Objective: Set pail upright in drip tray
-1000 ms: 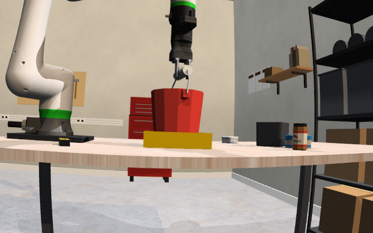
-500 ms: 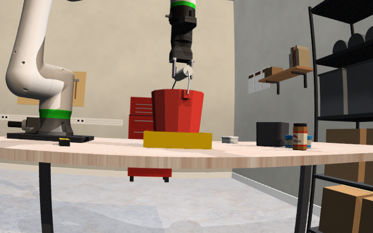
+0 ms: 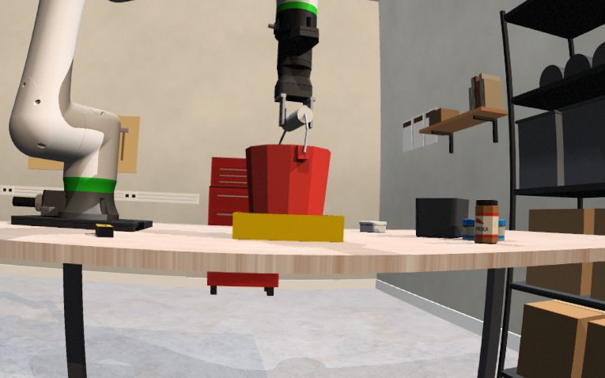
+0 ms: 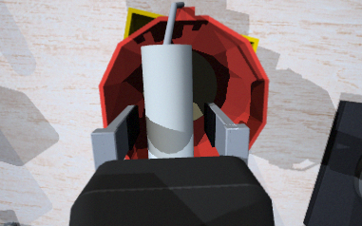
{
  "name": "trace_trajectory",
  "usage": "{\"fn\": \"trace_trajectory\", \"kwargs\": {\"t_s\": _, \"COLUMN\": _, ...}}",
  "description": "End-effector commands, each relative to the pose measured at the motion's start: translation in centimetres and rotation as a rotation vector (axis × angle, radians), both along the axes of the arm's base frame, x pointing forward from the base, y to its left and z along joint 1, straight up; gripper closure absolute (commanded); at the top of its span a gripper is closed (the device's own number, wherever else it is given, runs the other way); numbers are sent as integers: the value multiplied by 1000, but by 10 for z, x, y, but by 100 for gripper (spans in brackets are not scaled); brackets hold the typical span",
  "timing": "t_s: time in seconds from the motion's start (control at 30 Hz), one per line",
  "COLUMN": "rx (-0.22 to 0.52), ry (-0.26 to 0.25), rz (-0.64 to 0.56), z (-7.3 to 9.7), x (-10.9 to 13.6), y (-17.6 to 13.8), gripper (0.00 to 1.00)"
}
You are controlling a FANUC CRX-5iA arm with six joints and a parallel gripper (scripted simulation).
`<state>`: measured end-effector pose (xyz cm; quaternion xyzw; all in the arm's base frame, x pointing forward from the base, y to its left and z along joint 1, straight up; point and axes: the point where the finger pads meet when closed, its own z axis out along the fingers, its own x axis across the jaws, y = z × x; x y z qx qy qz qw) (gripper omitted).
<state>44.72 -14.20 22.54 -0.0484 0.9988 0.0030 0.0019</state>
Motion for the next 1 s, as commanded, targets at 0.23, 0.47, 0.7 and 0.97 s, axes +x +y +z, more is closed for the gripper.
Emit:
{"fn": "trace_trajectory", "kwargs": {"t_s": 0.23, "rx": 0, "ry": -2, "rz": 0, "z": 1, "x": 0, "y": 0, "gripper": 0}}
{"fn": "trace_trajectory", "kwargs": {"t_s": 0.47, "rx": 0, "ry": -2, "rz": 0, "z": 3, "x": 0, "y": 0, "gripper": 0}}
{"fn": "trace_trajectory", "kwargs": {"t_s": 0.7, "rx": 0, "ry": -2, "rz": 0, "z": 11, "x": 0, "y": 0, "gripper": 0}}
{"fn": "trace_trajectory", "kwargs": {"t_s": 0.97, "rx": 0, "ry": -2, "rz": 0, "z": 23, "x": 0, "y": 0, "gripper": 0}}
